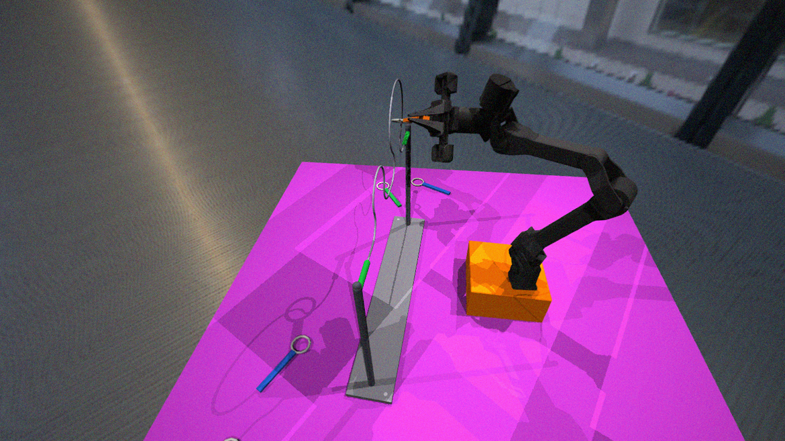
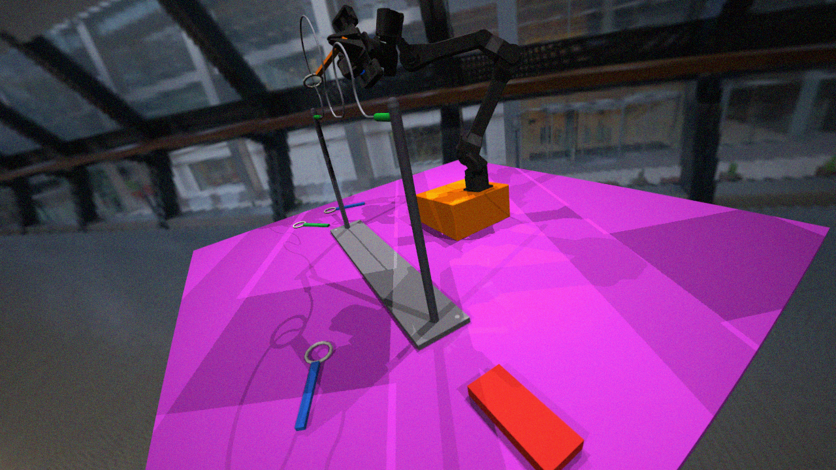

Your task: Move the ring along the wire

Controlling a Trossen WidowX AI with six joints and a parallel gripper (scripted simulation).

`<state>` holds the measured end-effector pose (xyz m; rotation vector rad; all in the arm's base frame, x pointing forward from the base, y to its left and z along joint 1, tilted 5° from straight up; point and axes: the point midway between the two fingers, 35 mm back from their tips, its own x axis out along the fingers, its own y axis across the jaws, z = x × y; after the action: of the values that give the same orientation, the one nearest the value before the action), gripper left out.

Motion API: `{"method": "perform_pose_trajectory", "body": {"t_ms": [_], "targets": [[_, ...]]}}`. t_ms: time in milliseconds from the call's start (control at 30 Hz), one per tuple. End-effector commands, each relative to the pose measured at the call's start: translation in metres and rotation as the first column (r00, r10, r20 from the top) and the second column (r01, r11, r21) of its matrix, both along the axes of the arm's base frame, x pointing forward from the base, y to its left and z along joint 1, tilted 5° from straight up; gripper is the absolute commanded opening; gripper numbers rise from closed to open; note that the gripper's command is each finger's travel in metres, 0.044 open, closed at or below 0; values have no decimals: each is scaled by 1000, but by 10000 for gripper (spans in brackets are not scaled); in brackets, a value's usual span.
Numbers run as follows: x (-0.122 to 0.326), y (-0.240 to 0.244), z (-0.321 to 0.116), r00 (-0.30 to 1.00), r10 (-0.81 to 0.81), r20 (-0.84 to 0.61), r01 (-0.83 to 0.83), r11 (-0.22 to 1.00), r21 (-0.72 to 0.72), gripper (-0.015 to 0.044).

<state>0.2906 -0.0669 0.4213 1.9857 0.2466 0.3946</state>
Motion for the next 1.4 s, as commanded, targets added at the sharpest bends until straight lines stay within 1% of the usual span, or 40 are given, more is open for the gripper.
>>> {"method": "perform_pose_trajectory", "body": {"t_ms": [0,667,1367], "targets": [[0,1,0,1000,5,-6,-5,999,-47,-150],[0,3,-8,999,7,-52,-22,956,-294,-150],[0,4,-17,995,-8,-104,-49,844,-533,-150]]}}
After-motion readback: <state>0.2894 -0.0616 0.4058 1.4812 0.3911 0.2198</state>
